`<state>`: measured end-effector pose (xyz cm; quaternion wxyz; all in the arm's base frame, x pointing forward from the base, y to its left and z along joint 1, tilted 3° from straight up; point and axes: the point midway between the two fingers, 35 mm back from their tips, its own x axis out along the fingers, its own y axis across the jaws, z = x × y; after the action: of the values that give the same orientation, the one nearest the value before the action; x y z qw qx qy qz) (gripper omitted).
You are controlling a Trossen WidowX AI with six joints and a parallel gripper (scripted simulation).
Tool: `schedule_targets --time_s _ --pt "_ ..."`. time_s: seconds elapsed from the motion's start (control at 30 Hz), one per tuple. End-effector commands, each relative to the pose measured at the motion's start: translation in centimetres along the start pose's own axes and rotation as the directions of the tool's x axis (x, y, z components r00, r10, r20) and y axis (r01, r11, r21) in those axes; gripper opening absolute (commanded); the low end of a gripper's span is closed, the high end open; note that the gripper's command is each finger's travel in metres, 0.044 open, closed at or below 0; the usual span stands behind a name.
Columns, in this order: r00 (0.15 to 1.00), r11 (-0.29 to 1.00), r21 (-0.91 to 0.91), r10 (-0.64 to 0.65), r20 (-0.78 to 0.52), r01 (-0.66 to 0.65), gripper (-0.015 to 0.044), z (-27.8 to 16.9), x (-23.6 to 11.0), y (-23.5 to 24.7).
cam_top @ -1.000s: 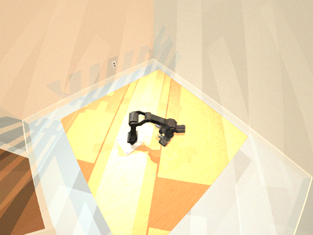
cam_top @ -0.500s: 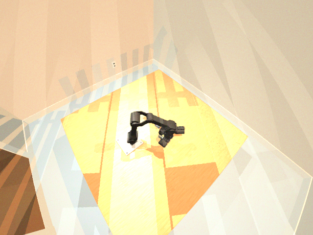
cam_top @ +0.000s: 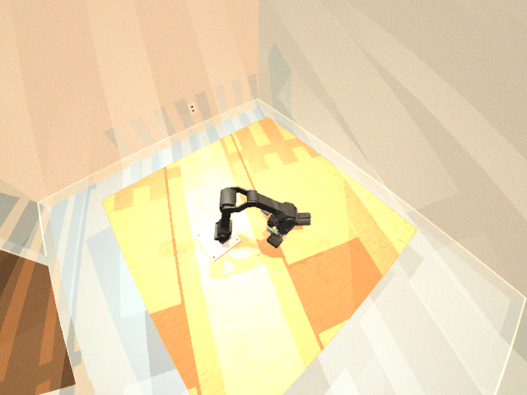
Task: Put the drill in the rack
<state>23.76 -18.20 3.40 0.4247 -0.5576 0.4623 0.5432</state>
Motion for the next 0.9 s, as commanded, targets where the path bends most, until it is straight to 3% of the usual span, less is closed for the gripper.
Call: schedule_targets --time_s 0.0,0.1,0.73,0.87 --pt "1.0 1.0 0.0 0.0 0.0 0.0 0.0368 0.0 0.0 0.0" --pt "1.0 1.0 0.0 0.0 0.0 0.0 0.044 0.0 0.0 0.0" --pt "1.0 1.0 -0.004 -0.002 -0.004 0.002 0.044 0.0 -7.8 0.0" --pt "1.0 1.0 -0.014 -0.007 -0.024 0.006 0.044 0.5 -7.2 -0.7"
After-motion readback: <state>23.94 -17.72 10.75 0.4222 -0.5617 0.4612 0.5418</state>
